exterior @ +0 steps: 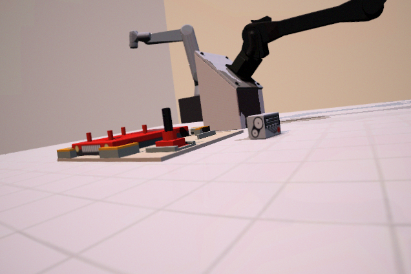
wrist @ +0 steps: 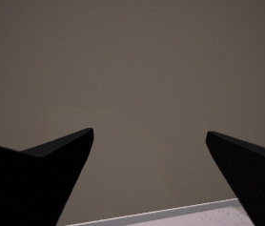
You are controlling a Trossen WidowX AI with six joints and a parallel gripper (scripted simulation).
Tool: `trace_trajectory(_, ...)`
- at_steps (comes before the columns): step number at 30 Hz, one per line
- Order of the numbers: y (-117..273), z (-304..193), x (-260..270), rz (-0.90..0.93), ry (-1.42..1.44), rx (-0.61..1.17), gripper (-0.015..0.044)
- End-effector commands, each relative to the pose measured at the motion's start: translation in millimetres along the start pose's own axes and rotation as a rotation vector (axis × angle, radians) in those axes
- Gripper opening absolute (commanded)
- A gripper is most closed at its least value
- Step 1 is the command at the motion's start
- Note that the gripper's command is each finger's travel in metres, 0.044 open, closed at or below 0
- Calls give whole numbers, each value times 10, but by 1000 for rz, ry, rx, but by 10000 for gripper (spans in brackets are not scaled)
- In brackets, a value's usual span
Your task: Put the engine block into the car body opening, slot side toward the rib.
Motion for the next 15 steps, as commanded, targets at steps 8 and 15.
trace_trajectory(8, -337, 26, -322, -32, 6, 133, 440)
trace_trajectory(15, -594, -47, -548, -43, 70, 252, 440)
Point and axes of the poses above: the point midway between the two fingers, 35 mm back from their tips, its own y axis back along the fingers, its own x axis across the jaws, z = x × y, the point moved 9 cm from there along y, back along the fingers, and after that the axes turned 14 degrees about -y, right-handed, at the moved point
